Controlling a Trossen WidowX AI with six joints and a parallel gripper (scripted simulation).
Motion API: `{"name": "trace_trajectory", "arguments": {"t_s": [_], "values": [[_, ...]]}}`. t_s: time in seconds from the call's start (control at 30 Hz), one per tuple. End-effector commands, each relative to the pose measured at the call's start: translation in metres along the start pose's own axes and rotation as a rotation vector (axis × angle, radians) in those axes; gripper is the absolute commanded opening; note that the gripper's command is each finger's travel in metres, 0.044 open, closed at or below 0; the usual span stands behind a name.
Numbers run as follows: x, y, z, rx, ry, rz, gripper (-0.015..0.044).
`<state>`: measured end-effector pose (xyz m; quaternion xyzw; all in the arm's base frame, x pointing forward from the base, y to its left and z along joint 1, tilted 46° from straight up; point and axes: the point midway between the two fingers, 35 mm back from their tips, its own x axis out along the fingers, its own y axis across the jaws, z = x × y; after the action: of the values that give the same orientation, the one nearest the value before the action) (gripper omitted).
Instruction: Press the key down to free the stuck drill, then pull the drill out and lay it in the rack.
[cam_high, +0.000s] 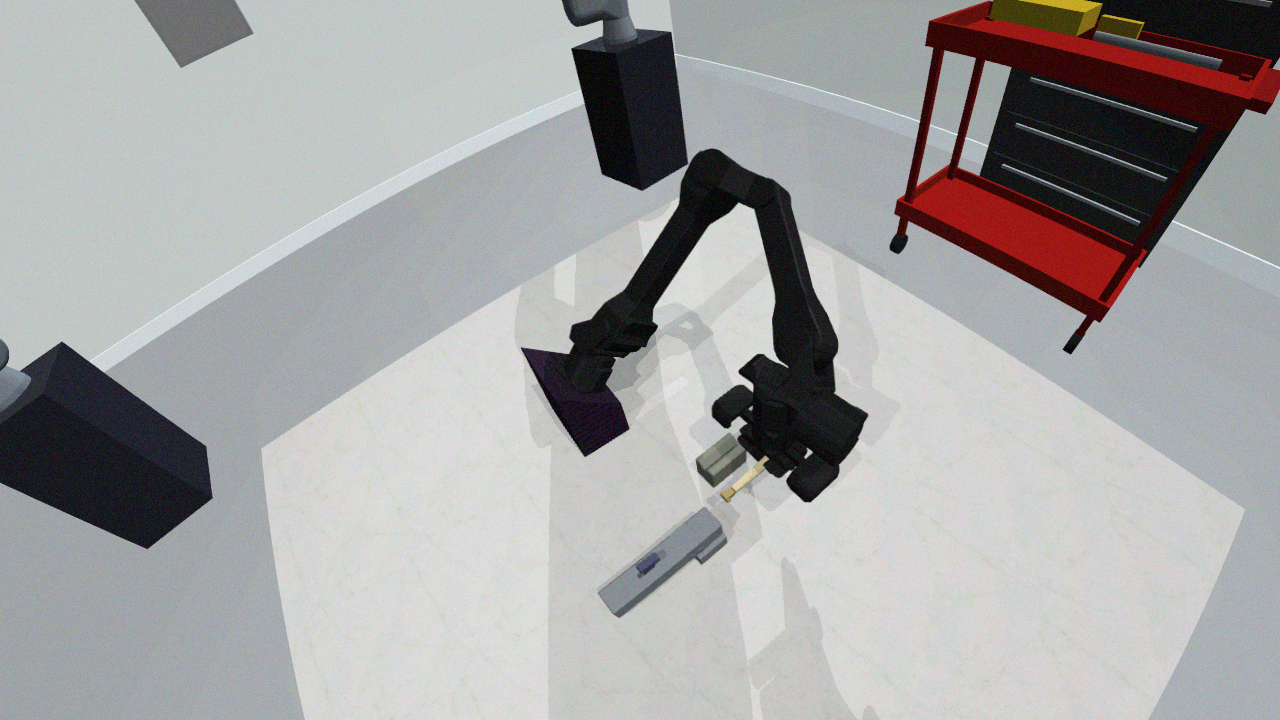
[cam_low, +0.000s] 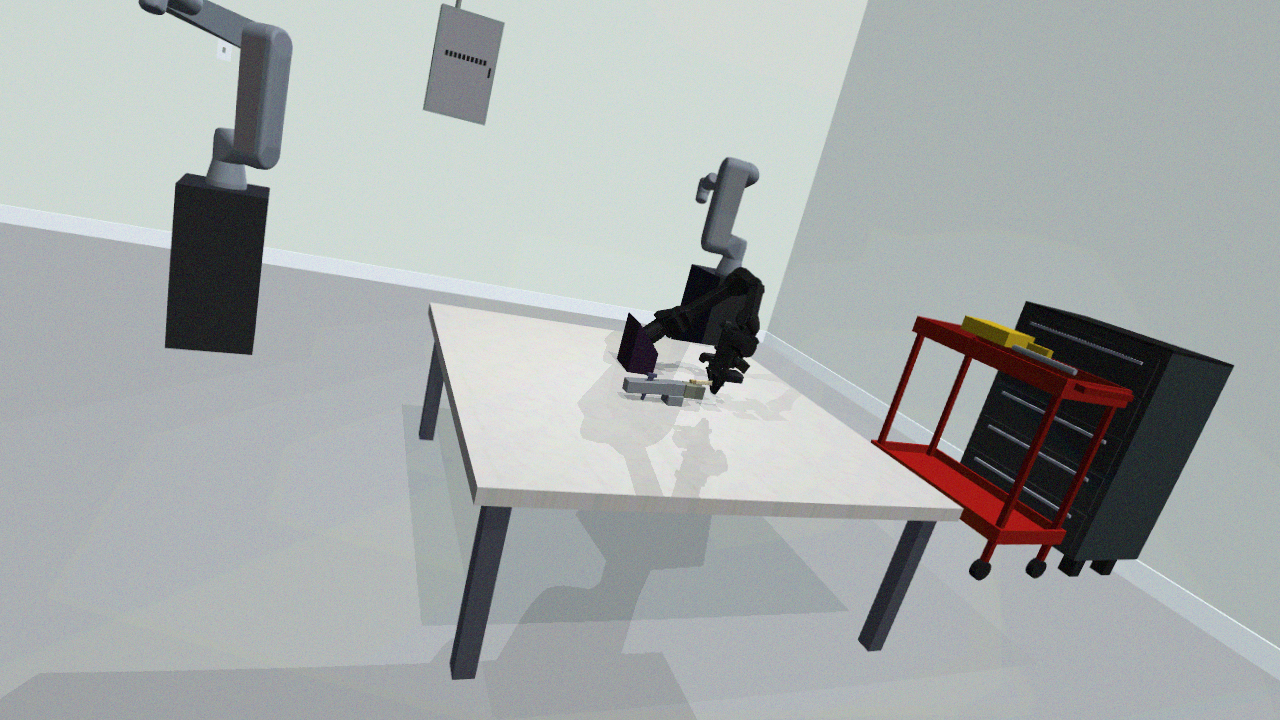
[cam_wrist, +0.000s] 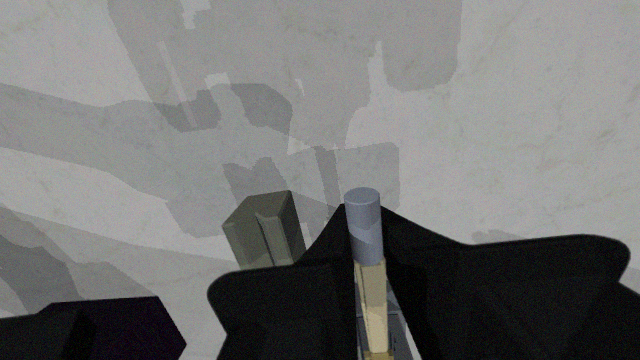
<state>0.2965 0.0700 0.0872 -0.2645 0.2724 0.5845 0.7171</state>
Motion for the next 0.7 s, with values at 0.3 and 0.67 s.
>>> {"name": "trace_trajectory", "arguments": {"t_s": [0.3,0.67], "values": [[-0.0076,0.0002,-0.0014,-0.006,0.0,-0.004,0.0],[-0.0124,0.0008,-0.0031,-0.006,0.0,-0.004,0.0]]}}
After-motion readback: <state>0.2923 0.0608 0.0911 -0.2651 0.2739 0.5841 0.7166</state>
